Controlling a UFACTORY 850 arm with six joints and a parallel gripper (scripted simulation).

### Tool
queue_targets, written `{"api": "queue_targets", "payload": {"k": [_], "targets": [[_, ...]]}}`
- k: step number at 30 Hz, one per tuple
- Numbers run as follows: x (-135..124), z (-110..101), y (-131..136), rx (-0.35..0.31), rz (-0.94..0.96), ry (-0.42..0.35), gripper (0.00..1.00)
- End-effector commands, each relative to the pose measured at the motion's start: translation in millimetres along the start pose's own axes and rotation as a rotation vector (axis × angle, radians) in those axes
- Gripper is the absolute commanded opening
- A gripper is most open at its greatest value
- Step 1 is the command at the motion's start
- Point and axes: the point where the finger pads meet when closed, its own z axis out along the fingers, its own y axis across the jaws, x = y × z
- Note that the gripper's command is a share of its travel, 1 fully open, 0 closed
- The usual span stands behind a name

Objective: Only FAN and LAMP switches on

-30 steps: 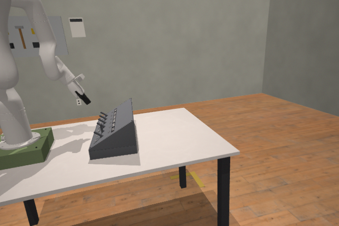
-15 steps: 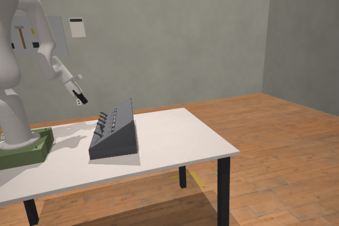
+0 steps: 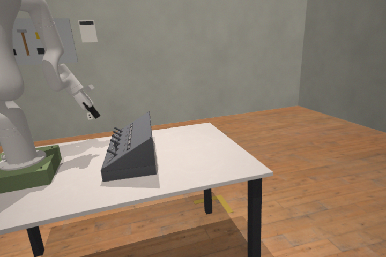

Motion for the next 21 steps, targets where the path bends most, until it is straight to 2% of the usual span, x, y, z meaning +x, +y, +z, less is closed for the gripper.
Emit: {"api": "queue_targets", "payload": {"k": [1, 21], "targets": [[0.7, -0.2, -0.5, 0.001, 0.001, 0.001, 0.0], [0.7, 2.7, -0.5, 0.001, 0.001, 0.001, 0.0]]}}
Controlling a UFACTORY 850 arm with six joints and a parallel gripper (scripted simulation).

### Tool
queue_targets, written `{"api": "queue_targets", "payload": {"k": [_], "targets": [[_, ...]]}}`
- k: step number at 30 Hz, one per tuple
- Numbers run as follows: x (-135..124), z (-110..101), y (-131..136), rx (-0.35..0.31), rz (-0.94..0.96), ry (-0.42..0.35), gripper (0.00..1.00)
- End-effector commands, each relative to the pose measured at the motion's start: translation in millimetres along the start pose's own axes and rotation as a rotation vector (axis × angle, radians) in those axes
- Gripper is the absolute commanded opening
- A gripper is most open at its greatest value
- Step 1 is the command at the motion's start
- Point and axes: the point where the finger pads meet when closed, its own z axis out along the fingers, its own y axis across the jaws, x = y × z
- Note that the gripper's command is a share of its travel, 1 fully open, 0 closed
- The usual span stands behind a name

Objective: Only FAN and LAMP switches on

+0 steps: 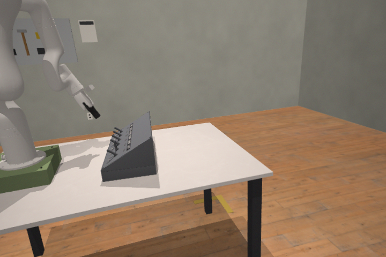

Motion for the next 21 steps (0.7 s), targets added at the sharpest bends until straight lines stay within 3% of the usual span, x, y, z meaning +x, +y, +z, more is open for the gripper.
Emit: {"api": "queue_targets", "payload": {"k": [1, 13, 21], "targets": [[1, 2, 0, 0.001, 0.0, 0.001, 0.0], [1, 19, -1, 0.001, 0.0, 0.001, 0.0], [1, 41, -1, 0.001, 0.0, 0.001, 0.0]]}}
